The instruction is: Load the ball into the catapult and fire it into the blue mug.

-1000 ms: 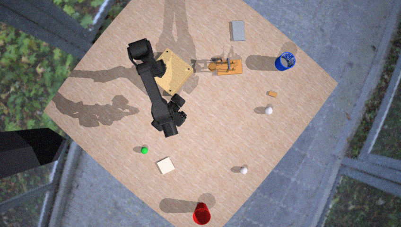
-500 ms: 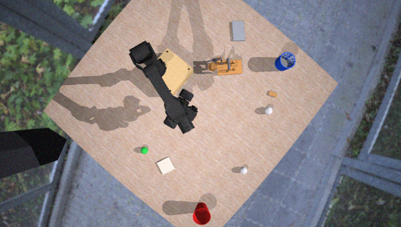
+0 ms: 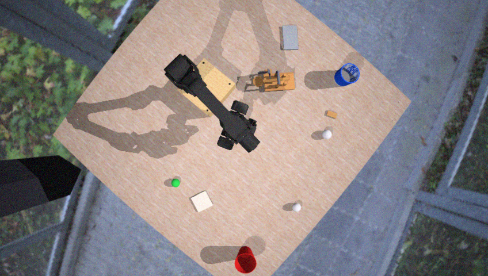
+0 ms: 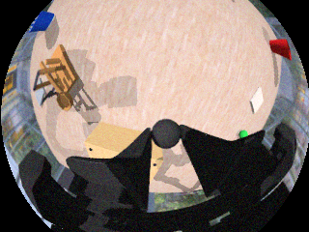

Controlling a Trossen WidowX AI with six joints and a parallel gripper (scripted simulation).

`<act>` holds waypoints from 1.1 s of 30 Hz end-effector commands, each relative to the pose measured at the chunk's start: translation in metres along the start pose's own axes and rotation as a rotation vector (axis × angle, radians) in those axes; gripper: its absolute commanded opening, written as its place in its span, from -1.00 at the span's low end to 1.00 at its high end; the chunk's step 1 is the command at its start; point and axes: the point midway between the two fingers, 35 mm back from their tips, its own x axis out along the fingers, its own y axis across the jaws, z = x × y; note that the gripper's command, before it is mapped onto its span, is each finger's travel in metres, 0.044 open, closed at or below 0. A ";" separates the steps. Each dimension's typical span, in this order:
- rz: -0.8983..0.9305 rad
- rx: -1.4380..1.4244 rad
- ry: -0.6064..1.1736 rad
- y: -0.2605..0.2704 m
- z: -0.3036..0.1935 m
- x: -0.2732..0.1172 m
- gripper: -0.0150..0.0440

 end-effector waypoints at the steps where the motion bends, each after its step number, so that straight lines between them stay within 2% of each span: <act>1: -0.006 -0.034 0.014 0.014 0.012 -0.001 -0.49; 18: -0.028 -0.188 0.095 0.086 0.044 0.006 -0.49; 33: -0.075 -0.326 0.167 0.158 0.052 0.018 -0.49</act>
